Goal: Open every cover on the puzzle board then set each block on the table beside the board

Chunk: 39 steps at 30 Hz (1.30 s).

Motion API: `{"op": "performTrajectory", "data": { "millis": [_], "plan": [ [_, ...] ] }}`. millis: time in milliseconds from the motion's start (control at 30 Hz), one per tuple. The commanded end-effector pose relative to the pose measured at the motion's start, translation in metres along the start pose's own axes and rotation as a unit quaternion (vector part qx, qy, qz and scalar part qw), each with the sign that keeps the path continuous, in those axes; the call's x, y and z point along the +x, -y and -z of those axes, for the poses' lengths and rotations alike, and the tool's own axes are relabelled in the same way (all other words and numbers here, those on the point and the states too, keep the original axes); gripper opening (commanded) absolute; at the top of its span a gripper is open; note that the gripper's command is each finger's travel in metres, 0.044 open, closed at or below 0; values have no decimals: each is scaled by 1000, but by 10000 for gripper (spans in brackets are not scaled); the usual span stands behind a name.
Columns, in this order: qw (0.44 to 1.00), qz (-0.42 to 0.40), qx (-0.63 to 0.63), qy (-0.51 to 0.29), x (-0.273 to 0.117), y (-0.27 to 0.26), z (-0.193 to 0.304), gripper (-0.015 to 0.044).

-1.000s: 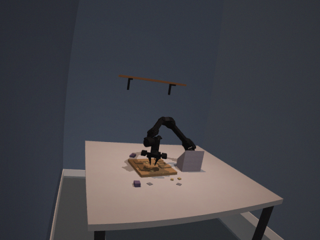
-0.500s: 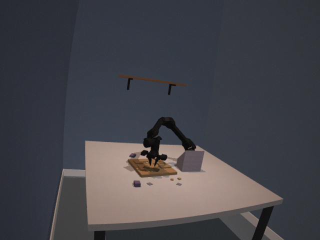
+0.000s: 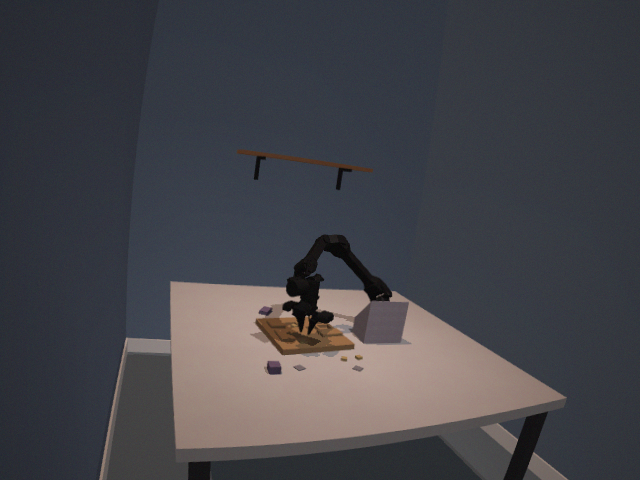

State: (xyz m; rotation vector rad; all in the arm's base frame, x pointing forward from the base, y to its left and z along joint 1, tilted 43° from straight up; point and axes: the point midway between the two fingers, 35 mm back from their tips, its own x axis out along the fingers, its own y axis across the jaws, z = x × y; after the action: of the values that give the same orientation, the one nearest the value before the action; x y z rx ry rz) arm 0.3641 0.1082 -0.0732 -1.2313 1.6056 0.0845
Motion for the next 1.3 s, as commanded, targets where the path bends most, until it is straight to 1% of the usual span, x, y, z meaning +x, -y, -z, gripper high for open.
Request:
{"op": "performTrajectory", "data": {
  "millis": [0,200,1033,1267],
  "plan": [
    [999,2,36,-2,3,0,1,144],
    [998,2,71,-2,4,0,1,144],
    [997,2,71,-2,4,0,1,144],
    [997,2,71,-2,10,0,1,144]
  ]
}}
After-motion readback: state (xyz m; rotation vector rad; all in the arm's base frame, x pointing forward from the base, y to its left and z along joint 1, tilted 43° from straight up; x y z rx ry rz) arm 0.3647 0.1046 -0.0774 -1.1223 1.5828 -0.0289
